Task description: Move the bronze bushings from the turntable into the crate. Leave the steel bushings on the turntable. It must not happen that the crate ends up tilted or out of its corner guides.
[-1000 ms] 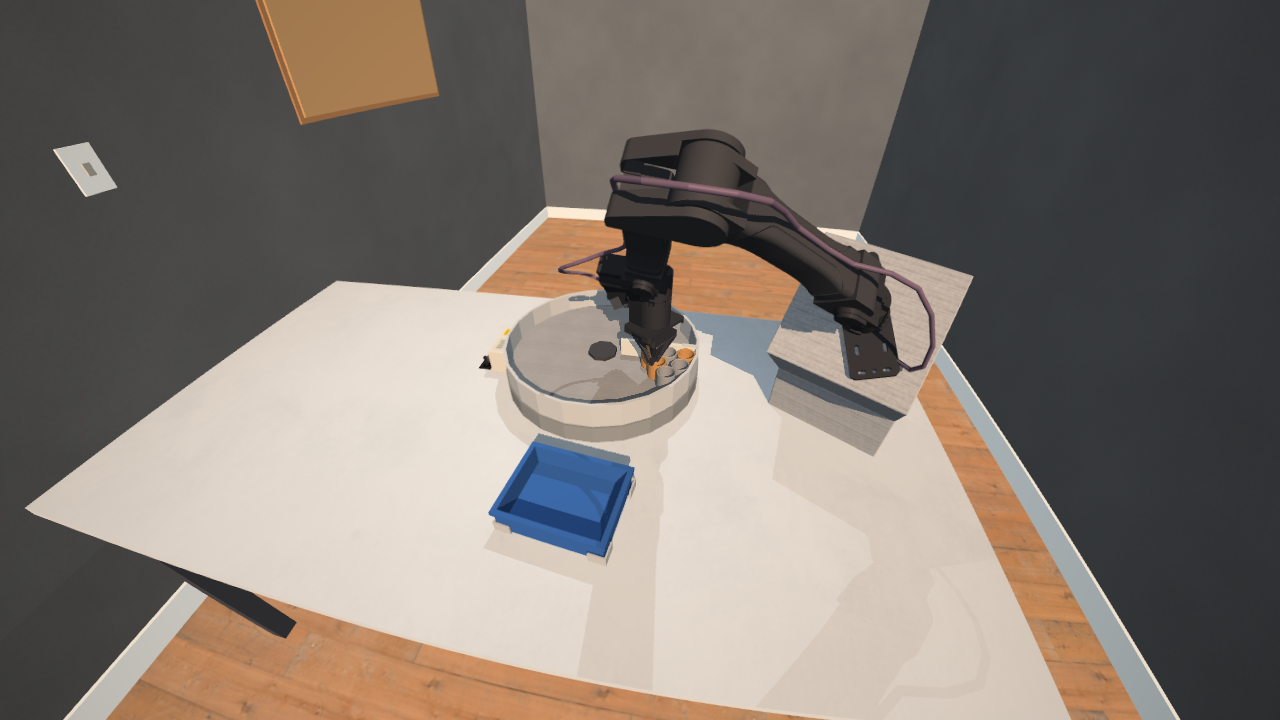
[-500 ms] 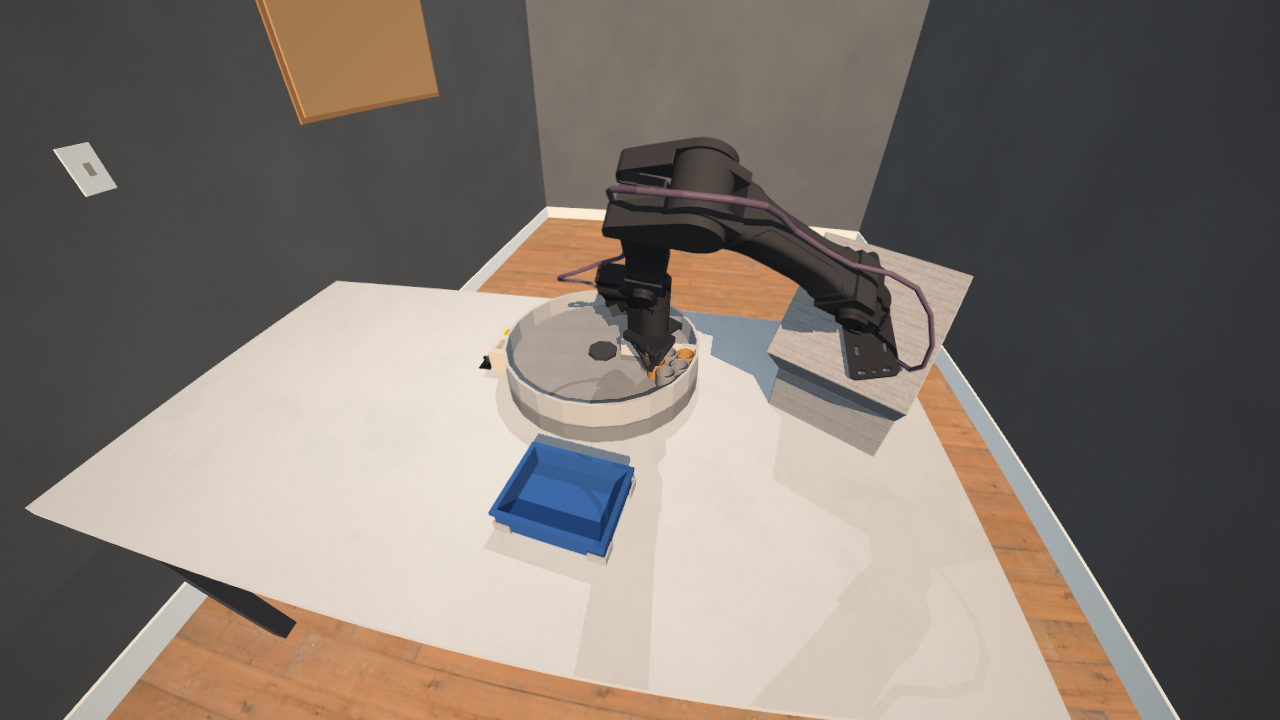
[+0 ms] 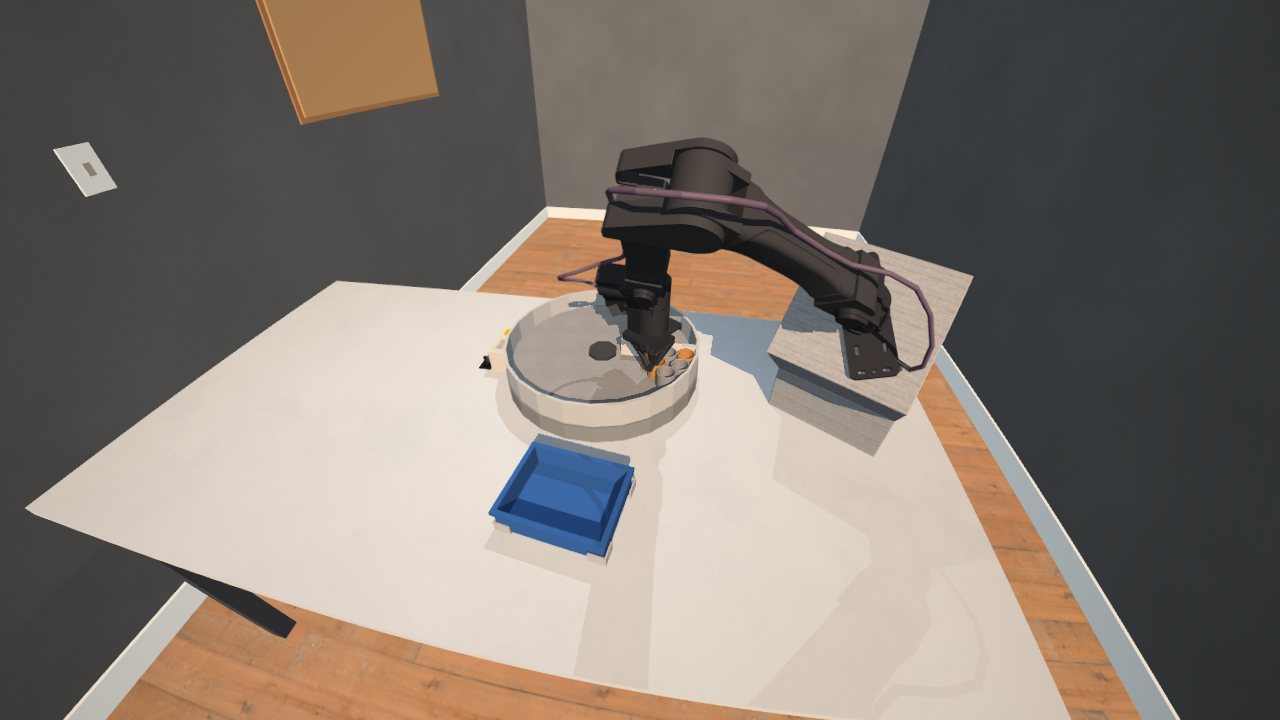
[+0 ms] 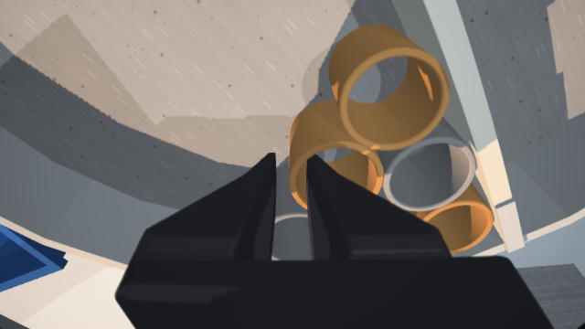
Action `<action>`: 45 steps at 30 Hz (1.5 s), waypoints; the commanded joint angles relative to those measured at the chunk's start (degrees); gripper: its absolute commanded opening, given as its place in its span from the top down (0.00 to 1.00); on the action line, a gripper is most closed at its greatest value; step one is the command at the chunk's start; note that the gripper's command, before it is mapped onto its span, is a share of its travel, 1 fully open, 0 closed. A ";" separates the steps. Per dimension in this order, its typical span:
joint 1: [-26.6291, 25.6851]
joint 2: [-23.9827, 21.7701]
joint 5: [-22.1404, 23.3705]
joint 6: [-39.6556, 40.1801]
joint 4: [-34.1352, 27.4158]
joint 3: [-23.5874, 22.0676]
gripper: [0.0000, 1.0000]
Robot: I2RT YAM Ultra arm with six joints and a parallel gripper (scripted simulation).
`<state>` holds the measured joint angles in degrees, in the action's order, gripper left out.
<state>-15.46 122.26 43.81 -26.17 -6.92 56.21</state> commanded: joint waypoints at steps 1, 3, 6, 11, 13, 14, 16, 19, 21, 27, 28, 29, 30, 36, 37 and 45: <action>-0.96 0.40 -0.51 -0.35 1.12 -1.72 0.85; -0.96 0.40 -0.51 -0.35 1.12 -1.72 0.85; -0.96 0.40 -0.51 -0.35 1.12 -1.72 0.85; -0.96 0.40 -0.51 -0.35 1.12 -1.72 0.85; -0.96 0.40 -0.51 -0.35 1.12 -1.72 0.85; -0.96 0.40 -0.51 -0.35 1.12 -1.72 0.85; -0.96 0.40 -0.51 -0.35 1.12 -1.72 0.85; -0.96 0.40 -0.51 -0.35 1.12 -1.72 0.85; -0.94 0.44 -0.51 -0.37 1.13 -1.72 0.85; 0.08 0.97 -0.69 -0.76 1.52 -1.73 0.85; -0.09 1.06 -0.67 -0.90 1.70 -1.73 0.85; -0.04 1.12 -0.72 -0.97 1.81 -1.73 0.85; -0.03 1.15 -0.73 -1.01 1.87 -1.73 0.85; -0.02 1.15 -0.73 -0.92 1.89 -1.74 0.85; -0.02 1.15 -0.73 -0.92 1.89 -1.74 0.85; -0.02 1.15 -0.72 -0.92 1.89 -1.74 0.85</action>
